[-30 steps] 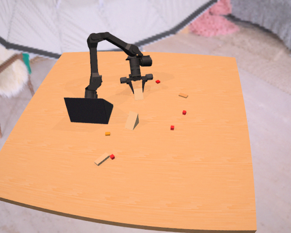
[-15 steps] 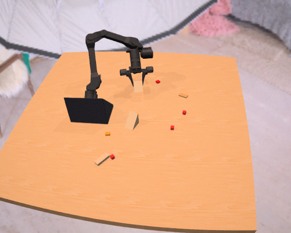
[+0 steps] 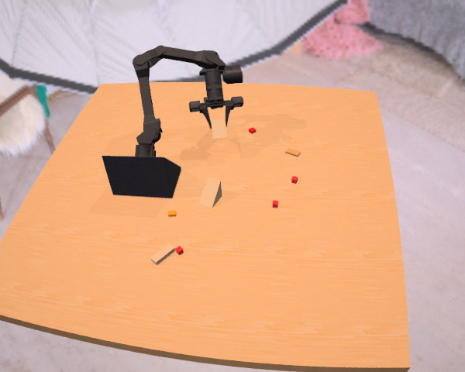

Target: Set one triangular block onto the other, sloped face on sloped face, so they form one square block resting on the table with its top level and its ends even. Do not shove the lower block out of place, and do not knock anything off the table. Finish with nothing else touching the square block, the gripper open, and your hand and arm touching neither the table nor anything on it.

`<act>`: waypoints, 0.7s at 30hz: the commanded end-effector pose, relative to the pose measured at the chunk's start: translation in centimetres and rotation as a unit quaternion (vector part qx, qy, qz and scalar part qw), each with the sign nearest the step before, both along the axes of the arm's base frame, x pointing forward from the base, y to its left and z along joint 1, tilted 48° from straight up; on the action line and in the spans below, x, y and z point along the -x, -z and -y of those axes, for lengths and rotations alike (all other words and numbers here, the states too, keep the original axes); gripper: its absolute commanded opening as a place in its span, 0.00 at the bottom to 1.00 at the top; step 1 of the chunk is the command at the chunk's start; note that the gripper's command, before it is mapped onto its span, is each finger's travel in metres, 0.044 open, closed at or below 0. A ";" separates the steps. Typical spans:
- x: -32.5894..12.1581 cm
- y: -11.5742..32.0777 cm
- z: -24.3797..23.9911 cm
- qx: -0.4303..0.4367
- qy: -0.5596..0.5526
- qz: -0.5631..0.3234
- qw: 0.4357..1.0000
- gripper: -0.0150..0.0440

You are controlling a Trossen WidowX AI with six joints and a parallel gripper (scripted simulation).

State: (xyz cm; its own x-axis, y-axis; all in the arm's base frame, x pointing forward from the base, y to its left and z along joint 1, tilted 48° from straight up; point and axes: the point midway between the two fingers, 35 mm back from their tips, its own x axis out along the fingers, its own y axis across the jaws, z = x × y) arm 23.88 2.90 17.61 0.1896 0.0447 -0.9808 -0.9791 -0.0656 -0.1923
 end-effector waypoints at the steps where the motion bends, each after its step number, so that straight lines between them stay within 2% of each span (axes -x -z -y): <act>1: 0.0 -0.6 0.2 -0.001 0.000 0.008 1.000 0.25; 9: 0.0 -0.1 0.1 -0.006 0.003 -0.003 1.000 0.25; 21: 0.6 1.5 0.7 -0.132 0.064 -0.085 0.986 0.25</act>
State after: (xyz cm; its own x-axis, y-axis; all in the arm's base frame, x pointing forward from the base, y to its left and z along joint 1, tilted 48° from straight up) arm 23.42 2.49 16.63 0.0905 0.2109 -0.9733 -0.9956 0.0439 -0.0831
